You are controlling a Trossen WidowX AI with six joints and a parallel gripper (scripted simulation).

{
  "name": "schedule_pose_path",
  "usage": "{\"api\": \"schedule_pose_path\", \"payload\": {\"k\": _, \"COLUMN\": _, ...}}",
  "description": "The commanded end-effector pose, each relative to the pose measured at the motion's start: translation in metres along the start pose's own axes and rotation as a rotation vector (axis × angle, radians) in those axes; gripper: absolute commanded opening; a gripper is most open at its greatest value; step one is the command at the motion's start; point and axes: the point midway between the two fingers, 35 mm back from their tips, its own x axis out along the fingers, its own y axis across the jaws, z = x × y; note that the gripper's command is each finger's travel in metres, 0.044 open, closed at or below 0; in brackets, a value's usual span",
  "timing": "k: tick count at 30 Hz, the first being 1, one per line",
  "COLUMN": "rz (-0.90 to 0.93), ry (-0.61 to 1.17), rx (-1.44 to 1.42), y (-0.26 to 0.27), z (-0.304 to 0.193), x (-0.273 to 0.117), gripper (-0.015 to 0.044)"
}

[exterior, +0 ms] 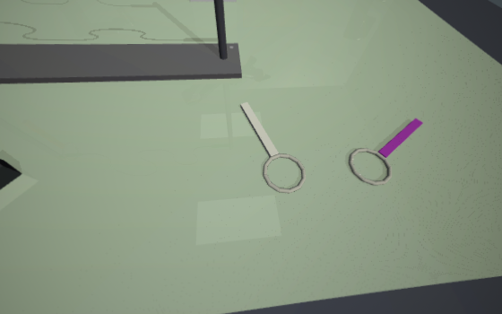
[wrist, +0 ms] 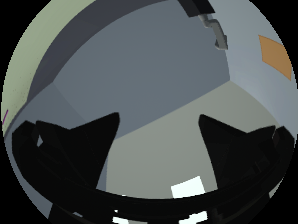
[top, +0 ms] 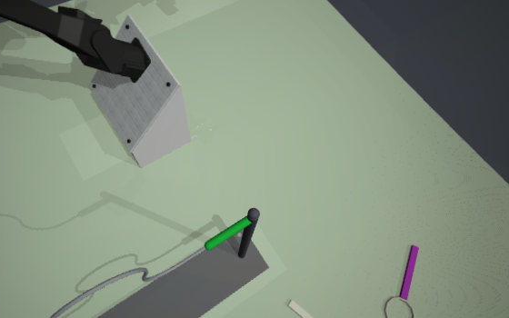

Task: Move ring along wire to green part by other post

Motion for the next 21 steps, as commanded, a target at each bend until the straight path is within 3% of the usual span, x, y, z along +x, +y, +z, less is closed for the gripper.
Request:
{"api": "schedule_pose_path", "payload": {"k": 1, "rz": 0.000, "ry": 0.001, "rx": 0.002, "y": 0.000, "z": -0.001, "x": 0.000, "gripper": 0.0374}}
{"api": "schedule_pose_path", "payload": {"k": 9, "rz": 0.027, "ry": 0.061, "rx": 0.151, "y": 0.011, "z": -0.043, "x": 0.016, "gripper": 0.0164}}
{"api": "schedule_pose_path", "payload": {"k": 21, "rz": 0.063, "ry": 0.216, "rx": 0.421, "y": 0.051, "z": -0.138, "x": 0.032, "gripper": 0.0160}}
